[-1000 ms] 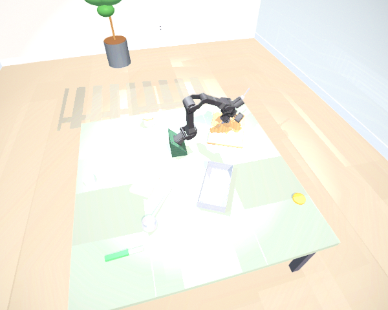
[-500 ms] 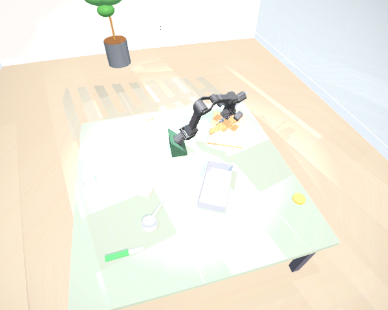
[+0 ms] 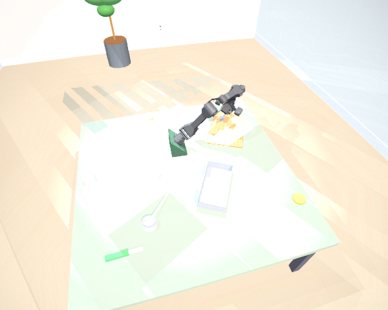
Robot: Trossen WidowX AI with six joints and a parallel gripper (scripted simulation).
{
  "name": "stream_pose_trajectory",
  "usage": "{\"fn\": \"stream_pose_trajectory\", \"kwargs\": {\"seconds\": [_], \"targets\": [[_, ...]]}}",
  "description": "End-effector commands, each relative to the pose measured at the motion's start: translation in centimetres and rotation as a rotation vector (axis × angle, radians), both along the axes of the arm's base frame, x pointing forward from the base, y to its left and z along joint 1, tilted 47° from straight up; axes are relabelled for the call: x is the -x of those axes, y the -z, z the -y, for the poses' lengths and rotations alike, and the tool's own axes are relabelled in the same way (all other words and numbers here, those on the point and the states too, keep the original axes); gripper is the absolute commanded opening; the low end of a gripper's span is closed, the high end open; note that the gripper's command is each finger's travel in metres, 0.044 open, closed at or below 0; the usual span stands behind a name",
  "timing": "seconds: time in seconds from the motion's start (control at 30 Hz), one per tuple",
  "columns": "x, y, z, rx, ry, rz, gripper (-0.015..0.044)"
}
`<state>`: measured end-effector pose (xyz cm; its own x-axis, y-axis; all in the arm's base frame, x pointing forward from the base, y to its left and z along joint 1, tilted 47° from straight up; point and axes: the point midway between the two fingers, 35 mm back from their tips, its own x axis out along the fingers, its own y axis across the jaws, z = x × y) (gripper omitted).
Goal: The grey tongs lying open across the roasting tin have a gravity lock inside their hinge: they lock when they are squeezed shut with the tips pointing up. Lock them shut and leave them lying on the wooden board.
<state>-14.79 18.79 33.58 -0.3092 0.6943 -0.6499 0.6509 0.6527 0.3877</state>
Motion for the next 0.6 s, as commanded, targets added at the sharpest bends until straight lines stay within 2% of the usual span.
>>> {"fn": "stream_pose_trajectory", "kwargs": {"seconds": [0.0,0.37,0.57], "targets": [[-0.2,-0.7,0.5,-0.009,0.011,0.082,-0.015],[-0.7,-2.5,1.5,-0.08,0.011,0.354,-0.015],[-0.7,-2.6,1.6,-0.087,0.01,0.37,-0.015]]}}
